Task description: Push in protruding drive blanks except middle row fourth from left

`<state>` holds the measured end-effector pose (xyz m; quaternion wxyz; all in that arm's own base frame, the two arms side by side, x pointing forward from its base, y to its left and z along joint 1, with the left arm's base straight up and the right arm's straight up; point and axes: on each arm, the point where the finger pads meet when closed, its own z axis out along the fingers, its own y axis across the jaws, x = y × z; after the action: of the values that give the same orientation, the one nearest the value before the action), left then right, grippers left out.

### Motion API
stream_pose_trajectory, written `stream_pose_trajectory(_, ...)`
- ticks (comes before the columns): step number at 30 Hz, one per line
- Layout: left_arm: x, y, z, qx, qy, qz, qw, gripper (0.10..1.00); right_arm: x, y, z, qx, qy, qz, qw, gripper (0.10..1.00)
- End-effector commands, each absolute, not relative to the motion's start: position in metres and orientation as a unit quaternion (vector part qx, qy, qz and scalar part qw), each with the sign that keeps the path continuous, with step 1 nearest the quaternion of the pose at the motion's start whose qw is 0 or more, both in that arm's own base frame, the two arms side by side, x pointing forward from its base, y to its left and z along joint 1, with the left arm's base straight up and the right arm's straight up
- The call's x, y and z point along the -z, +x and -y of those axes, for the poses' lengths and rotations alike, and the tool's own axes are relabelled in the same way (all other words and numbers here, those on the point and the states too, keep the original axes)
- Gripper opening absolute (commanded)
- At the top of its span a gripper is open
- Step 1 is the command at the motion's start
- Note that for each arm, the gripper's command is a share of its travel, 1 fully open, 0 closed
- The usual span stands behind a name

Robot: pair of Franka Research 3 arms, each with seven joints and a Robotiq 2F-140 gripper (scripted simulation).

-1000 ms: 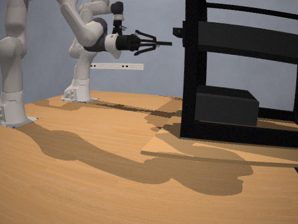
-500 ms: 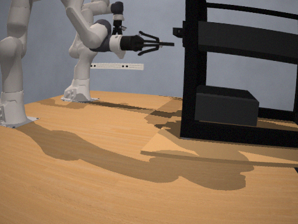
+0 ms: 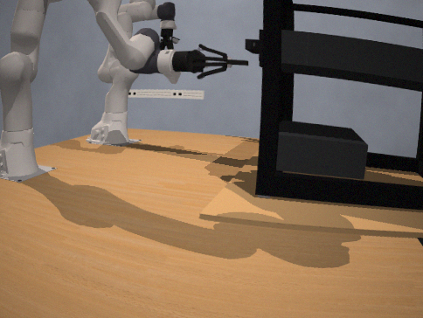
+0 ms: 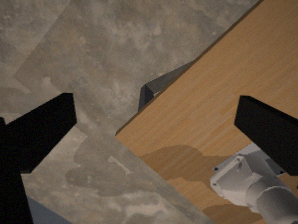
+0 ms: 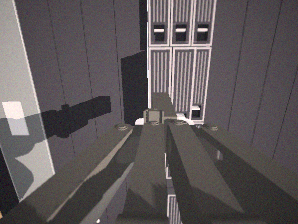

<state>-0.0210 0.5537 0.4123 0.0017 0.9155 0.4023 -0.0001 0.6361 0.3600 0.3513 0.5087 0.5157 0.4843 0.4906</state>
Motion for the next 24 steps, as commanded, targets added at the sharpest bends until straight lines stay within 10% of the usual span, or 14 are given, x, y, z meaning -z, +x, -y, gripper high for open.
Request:
stream_pose_trajectory(1,-0.413,-0.022,-0.554,0.000,0.916,-0.401,0.000,1.000,-0.352,0.636,-0.360,-0.486,0.513,-0.486,0.513,0.099)
stream_pose_trajectory(24,-0.413,-0.022,-0.554,0.000,0.916,-0.401,0.000,1.000,-0.352,0.675,-0.358,-0.486,0.513,-0.486,0.513,0.099)
